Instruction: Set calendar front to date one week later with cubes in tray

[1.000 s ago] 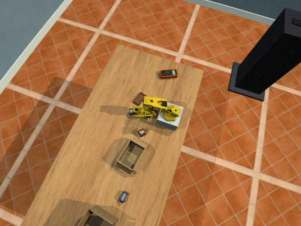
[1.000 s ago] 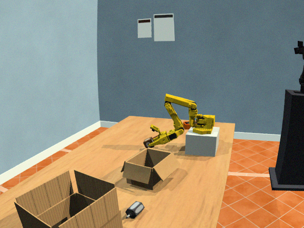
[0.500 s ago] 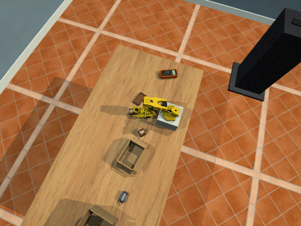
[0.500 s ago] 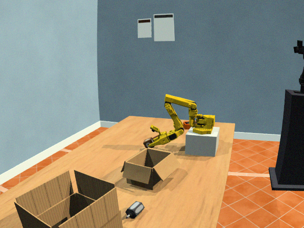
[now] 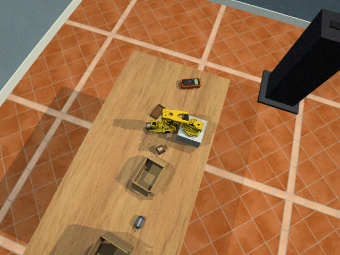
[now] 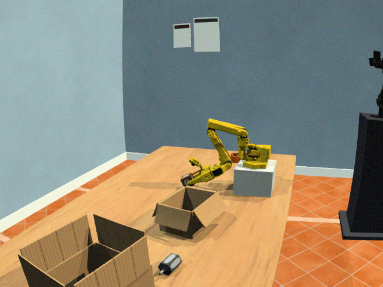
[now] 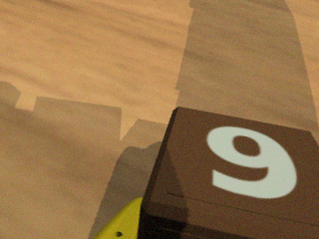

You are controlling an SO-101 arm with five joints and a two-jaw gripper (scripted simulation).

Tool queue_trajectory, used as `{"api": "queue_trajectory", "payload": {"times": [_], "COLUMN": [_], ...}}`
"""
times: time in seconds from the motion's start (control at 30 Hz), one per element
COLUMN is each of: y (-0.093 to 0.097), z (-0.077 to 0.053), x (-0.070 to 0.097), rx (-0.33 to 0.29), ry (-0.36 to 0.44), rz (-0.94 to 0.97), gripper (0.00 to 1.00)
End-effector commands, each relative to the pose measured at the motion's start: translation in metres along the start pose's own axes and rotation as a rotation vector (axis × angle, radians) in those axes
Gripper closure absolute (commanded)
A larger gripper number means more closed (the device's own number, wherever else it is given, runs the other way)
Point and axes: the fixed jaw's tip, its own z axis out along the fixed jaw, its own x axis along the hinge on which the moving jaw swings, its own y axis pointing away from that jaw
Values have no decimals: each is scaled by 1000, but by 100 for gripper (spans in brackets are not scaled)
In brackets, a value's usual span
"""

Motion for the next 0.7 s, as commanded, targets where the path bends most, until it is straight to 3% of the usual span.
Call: {"api": "queue_trajectory", "payload": {"times": [0.0,0.67], "y": [-2,-2], "z": [0,0], "x": [-2,-2], "rx": [6,6], "ry": [-17,-17], "rz": [-5,-5], "gripper": [76,66]}}
